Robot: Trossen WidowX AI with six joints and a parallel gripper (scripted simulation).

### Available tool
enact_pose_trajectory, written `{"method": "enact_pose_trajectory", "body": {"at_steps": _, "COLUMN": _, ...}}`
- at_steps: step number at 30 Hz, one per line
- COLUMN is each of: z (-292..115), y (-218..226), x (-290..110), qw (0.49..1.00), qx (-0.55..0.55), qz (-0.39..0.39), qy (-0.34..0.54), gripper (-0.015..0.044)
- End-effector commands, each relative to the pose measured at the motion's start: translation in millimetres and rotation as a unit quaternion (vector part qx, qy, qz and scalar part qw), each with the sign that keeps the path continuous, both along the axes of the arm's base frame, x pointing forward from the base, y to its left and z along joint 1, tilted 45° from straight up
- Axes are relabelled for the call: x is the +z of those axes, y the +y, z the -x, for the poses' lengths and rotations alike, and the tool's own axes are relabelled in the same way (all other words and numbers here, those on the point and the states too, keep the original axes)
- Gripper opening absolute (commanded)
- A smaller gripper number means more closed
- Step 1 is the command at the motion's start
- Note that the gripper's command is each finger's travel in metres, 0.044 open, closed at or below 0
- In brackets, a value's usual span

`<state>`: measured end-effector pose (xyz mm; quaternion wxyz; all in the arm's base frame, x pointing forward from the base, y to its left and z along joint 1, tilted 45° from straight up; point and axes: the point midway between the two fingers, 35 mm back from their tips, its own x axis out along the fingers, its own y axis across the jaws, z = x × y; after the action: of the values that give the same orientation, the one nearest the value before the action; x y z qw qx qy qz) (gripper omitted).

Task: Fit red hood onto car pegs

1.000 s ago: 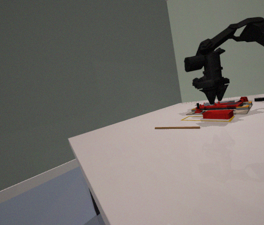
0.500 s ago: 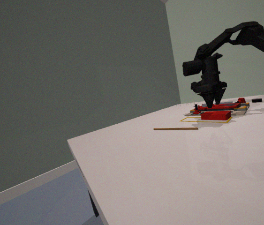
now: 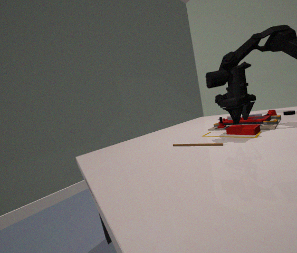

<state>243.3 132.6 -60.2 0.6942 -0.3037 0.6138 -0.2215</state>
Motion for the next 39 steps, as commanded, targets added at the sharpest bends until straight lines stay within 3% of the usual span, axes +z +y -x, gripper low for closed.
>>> {"method": "enact_pose_trajectory", "body": {"at_steps": 1, "z": 0, "y": -4, "x": -2, "qw": 1.0, "qx": 0.0, "qz": 0.002, "qy": 0.001, "gripper": 0.044}}
{"method": "enact_pose_trajectory", "body": {"at_steps": 39, "z": -4, "y": -18, "x": -18, "qw": 1.0, "qx": 0.0, "qz": 0.003, "qy": 0.001, "gripper": 0.044}}
